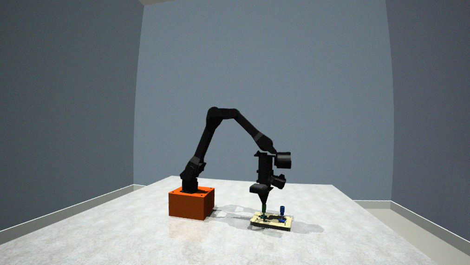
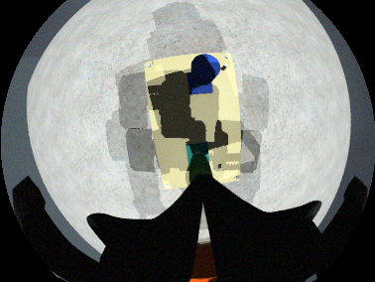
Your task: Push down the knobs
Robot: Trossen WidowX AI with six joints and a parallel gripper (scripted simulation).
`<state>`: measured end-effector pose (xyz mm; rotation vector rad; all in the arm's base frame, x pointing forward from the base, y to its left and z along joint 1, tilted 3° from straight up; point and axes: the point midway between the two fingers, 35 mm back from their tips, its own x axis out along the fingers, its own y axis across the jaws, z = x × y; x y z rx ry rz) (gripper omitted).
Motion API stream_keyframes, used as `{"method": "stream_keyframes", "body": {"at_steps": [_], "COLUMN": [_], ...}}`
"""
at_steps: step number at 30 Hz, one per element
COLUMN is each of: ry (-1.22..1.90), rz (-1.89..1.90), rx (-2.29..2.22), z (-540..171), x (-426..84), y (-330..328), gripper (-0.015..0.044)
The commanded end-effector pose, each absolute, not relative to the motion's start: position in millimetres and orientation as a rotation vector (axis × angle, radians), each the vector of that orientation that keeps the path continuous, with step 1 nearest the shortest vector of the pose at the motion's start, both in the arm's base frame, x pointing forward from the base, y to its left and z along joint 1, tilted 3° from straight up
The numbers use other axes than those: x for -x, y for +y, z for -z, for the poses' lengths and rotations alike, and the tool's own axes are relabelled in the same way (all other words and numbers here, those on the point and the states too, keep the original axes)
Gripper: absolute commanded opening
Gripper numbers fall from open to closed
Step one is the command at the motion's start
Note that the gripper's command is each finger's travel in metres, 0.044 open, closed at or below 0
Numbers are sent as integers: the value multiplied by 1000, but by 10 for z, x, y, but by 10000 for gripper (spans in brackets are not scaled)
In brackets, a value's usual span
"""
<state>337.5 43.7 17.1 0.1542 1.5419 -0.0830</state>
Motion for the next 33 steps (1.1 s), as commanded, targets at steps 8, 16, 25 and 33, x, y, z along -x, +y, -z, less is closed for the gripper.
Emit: {"method": "stream_keyframes", "body": {"at_steps": [8, 16, 25, 33], "ry": [1539, 1539, 1539, 1539], "rz": [82, 82, 82, 82], "rx": [-161, -161, -161, -161], "z": [-142, -109, -102, -76], "x": [-3387, -3387, -3388, -3388], "y": [448, 450, 450, 451], "gripper": [0, 0, 0, 0]}}
